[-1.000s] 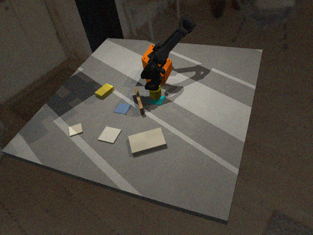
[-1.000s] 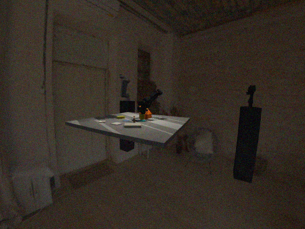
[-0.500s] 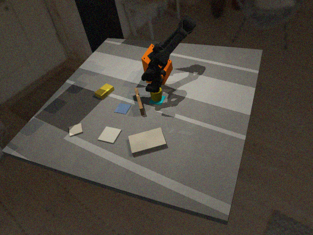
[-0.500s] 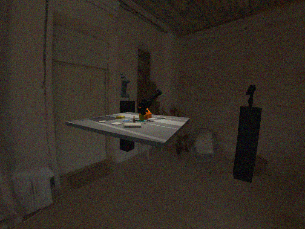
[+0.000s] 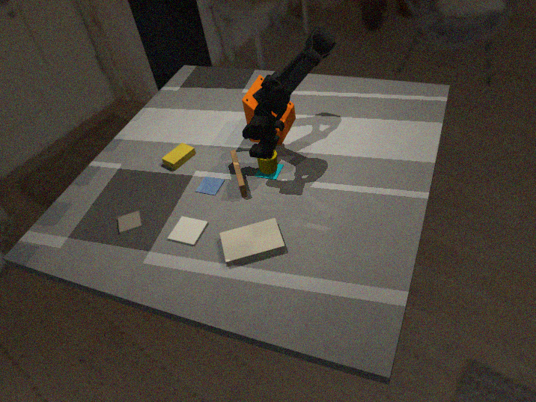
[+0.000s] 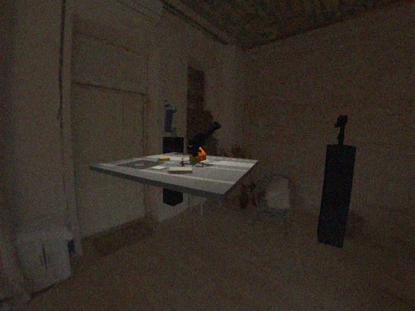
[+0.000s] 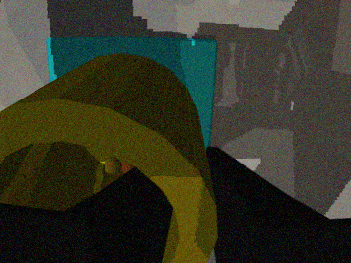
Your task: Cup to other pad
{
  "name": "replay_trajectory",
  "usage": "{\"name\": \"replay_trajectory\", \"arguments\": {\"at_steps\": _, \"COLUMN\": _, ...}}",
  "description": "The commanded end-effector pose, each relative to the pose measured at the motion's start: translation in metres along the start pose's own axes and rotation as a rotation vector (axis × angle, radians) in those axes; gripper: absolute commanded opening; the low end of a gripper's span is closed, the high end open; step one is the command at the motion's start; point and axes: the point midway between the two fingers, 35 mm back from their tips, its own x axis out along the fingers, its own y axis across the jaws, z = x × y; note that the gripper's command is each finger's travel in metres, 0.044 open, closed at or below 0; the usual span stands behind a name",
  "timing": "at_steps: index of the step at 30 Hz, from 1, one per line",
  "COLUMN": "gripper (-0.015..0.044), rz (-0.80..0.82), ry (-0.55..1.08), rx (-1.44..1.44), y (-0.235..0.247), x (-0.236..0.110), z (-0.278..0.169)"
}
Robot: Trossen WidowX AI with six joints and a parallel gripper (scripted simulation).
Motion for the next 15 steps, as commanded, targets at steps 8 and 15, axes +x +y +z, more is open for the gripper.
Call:
{"name": "replay_trajectory", "arguments": {"at_steps": 8, "gripper": 0.0146, "rz": 0.000, "ry": 0.000, "rx": -0.002, "y": 0.0000, "x": -0.0002, "z": -0.0001}}
{"name": "replay_trajectory", "arguments": {"at_steps": 15, "gripper": 0.0146, "rz": 0.000, "ry": -0.001, "rx": -0.002, "y": 0.0003, "x": -0.0028, "z": 0.0002}}
